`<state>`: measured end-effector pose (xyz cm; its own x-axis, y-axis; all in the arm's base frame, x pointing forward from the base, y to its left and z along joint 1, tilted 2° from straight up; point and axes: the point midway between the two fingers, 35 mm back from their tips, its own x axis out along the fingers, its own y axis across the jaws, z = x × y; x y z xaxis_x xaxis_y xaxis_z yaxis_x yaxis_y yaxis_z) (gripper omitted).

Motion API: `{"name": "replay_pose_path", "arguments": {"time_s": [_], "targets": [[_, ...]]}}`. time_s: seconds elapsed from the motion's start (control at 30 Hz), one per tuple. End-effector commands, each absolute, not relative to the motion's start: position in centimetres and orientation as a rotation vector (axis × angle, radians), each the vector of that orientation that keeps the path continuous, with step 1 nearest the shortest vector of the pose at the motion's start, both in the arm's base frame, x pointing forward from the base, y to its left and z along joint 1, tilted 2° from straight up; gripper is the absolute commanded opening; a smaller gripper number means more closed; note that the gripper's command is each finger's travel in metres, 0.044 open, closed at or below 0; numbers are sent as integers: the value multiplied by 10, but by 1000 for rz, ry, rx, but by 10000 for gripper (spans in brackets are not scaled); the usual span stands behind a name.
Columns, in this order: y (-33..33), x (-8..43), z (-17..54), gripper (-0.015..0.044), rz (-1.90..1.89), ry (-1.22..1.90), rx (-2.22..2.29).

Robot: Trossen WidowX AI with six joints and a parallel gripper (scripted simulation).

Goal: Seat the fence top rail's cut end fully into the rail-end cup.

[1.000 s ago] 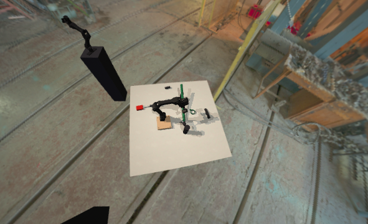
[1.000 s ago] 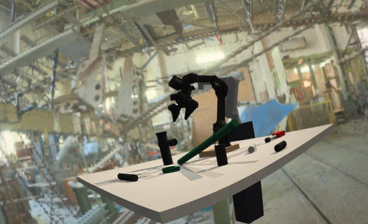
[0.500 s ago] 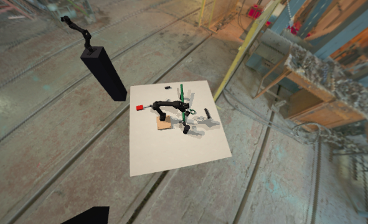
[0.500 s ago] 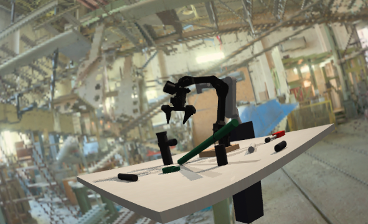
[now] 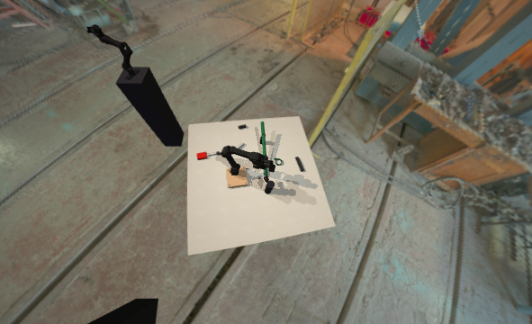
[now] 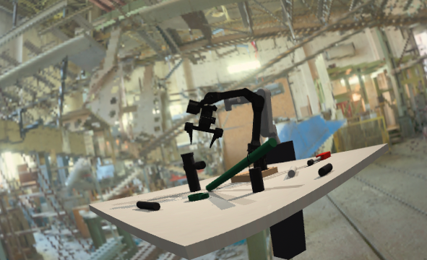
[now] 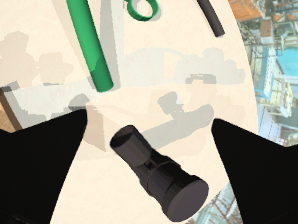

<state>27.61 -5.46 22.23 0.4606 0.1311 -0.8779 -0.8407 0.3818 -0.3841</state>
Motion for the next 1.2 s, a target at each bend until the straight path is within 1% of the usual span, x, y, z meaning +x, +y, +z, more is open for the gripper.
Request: {"name": "replay_pose_path", "arguments": {"time_s": [0.0,0.1,0.73,0.83,1.03,1.17], "targets": [[-105,254,211,440,1013,633,-1470],[-107,253,211,440,1055,590,-1553],[-107,253,211,440,1055,590,-1553],[-107,254,201,440,1055,590,-1553],[-106,254,159,440,1055,590,-1553],[-106,254,158,440,1055,590,-1553]]}}
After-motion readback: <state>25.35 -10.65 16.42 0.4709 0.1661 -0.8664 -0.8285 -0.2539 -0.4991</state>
